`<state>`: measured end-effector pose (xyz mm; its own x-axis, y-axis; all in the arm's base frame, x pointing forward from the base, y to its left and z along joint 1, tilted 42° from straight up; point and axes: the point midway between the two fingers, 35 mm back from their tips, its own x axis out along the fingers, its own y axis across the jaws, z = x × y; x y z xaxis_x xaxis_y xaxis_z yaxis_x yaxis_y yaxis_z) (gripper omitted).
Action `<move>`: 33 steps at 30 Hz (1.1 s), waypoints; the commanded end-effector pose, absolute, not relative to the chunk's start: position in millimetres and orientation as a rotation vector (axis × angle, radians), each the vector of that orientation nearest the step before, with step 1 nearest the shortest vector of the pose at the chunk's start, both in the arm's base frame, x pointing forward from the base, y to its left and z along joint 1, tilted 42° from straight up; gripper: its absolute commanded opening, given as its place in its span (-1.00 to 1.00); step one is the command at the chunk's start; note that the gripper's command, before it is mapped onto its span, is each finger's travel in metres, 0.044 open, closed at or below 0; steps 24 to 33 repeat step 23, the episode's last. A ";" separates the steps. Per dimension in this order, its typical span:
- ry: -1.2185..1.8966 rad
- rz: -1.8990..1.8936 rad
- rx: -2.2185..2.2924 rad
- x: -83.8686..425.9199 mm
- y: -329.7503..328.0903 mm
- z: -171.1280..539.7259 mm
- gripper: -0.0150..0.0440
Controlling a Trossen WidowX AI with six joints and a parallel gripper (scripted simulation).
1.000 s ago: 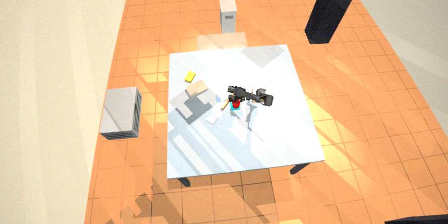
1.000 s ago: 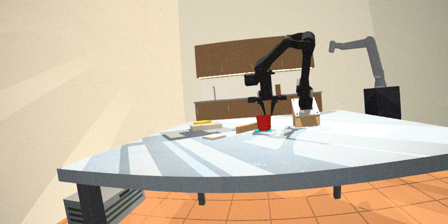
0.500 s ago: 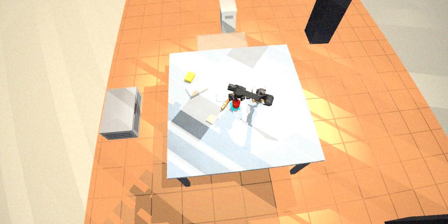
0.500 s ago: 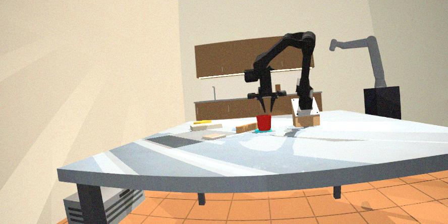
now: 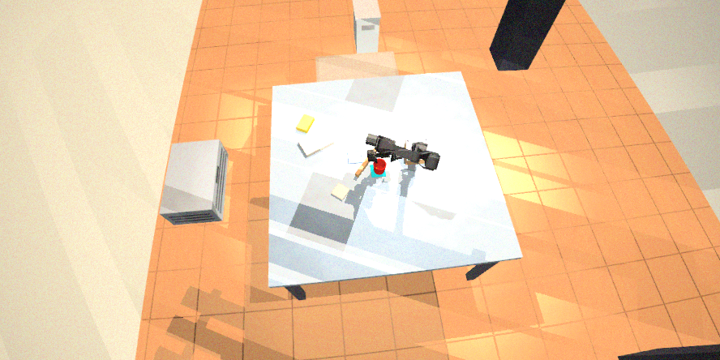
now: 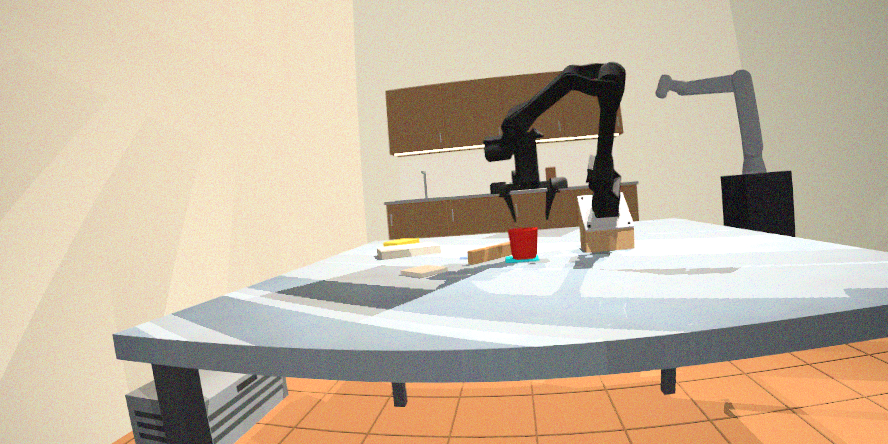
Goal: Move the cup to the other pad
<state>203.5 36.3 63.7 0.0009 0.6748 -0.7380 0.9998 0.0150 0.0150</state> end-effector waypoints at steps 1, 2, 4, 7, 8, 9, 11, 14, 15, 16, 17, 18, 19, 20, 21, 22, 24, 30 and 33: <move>1.728 -0.741 1.711 204.7 29.4 69.9 1.00; 1.728 -0.742 1.711 205.0 27.0 72.4 1.00; 1.727 -0.742 1.710 205.5 22.0 77.6 1.00; 1.727 -0.743 1.708 206.0 14.7 85.4 1.00; 1.727 -0.743 1.708 206.1 12.5 87.9 1.00; 1.727 -0.743 1.708 206.3 10.2 90.3 1.00; 1.728 -0.742 1.707 206.6 5.7 95.3 1.00; 1.729 -0.741 1.706 206.9 -1.0 102.8 1.00; 1.729 -0.741 1.706 207.0 -3.2 105.4 1.00; 1.730 -0.740 1.706 207.1 -4.9 107.5 1.00; 1.730 -0.740 1.706 207.3 -5.9 108.8 1.00; 1.730 -0.740 1.706 207.6 -6.2 109.1 1.00; 1.730 -0.740 1.706 207.9 -6.2 109.2 1.00; 1.730 -0.740 1.706 208.2 -6.2 109.2 1.00; 1.723 -0.740 1.714 208.4 -2.9 105.7 1.00; 1.723 -0.740 1.714 208.4 -2.9 105.7 1.00; 1.723 -0.740 1.714 208.4 -2.9 105.7 1.00; 1.723 -0.740 1.714 208.4 -2.9 105.7 1.00; 1.723 -0.740 1.714 208.4 -2.9 105.7 1.00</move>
